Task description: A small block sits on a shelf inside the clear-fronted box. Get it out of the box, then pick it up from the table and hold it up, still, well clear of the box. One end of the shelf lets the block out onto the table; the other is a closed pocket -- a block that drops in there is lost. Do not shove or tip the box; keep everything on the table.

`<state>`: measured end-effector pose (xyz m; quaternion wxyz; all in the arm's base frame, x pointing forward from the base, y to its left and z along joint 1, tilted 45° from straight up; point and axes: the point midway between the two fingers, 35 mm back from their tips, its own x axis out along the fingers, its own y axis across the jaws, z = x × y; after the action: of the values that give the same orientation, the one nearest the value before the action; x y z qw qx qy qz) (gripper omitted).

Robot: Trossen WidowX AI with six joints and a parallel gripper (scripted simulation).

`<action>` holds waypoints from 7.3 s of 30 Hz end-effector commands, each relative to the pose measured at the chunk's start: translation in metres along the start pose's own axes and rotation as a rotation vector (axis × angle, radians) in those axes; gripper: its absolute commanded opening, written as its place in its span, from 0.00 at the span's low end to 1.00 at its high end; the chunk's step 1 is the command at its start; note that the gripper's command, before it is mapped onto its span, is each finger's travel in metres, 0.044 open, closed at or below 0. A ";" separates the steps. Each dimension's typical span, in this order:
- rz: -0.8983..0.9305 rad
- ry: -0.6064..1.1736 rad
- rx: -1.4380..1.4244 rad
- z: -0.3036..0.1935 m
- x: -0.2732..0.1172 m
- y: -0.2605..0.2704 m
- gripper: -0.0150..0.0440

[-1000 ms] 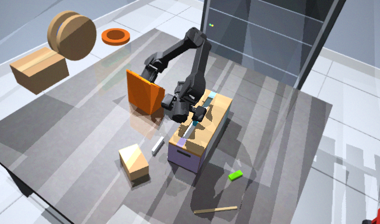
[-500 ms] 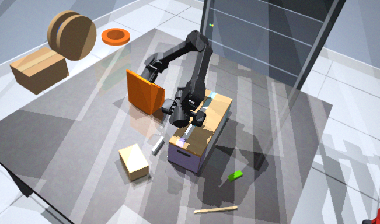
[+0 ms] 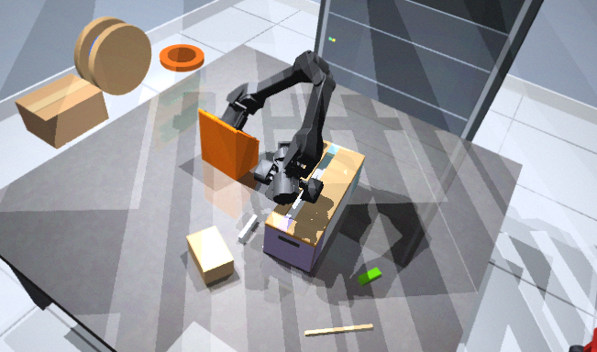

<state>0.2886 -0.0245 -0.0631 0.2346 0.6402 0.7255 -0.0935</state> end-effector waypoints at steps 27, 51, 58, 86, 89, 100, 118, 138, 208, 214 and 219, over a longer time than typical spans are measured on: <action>-0.001 0.004 0.003 -0.041 0.015 0.000 0.93; -0.001 0.006 0.004 -0.074 0.027 0.001 0.93; -0.001 0.007 0.004 -0.084 0.030 0.001 0.93; -0.001 0.009 0.005 -0.124 0.044 0.001 0.93; -0.001 0.009 0.005 -0.128 0.046 0.001 0.93; -0.001 0.010 0.005 -0.145 0.051 0.002 0.93; 0.001 0.001 -0.004 -0.167 -0.008 0.004 0.93; 0.306 -0.113 0.919 -0.211 -0.005 -0.024 0.74; 0.094 -0.516 -1.306 -0.207 0.048 -0.043 0.74; 0.001 -0.547 -1.649 -0.206 0.054 -0.043 0.74; -0.082 -0.566 -1.930 -0.204 0.058 -0.044 0.74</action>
<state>0.2054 0.0974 0.1030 0.6980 0.4451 0.5351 0.1684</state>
